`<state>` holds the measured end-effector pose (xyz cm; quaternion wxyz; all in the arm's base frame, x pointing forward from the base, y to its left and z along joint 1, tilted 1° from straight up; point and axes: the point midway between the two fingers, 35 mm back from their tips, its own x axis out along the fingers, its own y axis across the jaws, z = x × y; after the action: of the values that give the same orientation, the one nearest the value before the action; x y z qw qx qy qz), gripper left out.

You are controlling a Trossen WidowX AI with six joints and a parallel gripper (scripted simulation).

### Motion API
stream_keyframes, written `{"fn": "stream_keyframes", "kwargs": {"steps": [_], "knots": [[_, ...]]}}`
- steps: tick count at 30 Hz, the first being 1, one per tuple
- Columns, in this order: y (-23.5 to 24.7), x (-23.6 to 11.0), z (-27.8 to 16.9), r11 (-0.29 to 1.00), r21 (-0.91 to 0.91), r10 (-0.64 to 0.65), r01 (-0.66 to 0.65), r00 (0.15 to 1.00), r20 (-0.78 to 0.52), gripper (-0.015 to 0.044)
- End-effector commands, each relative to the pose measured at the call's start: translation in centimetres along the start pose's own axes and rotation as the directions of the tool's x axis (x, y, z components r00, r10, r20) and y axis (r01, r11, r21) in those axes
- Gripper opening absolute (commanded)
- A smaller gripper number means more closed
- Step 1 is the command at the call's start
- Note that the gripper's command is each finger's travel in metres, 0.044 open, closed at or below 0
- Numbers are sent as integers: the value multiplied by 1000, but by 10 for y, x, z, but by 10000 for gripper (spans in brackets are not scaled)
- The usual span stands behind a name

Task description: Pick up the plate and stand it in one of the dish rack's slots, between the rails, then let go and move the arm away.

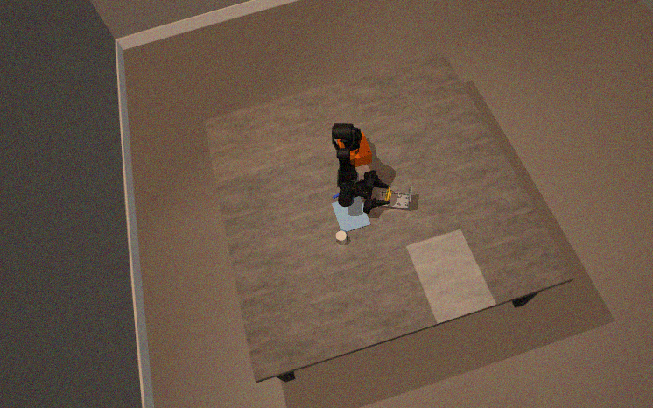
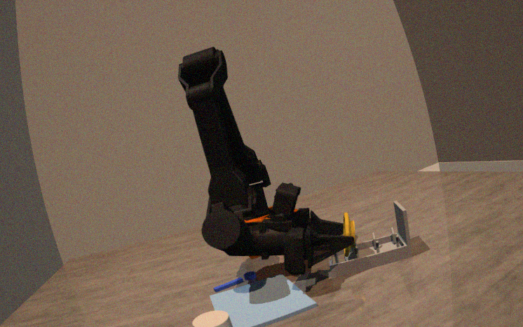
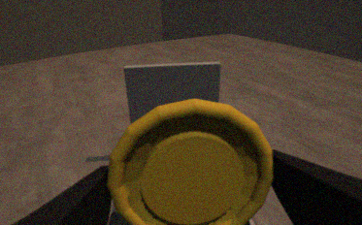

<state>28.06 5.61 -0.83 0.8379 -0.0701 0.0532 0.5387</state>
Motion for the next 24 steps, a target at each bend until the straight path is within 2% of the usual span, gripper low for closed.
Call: {"fn": "stream_keyframes", "kwargs": {"steps": [1,6,7,13,24], "knots": [[0,0,0,1000,0,0,0,1000,0,263],[0,0,0,1000,0,0,0,1000,0,394],[0,0,0,1000,0,0,0,1000,0,400],[-2,-1,6,1000,1,1,-1,1000,1,400],[-13,-17,109,1000,26,11,-12,1000,21,400]]}}
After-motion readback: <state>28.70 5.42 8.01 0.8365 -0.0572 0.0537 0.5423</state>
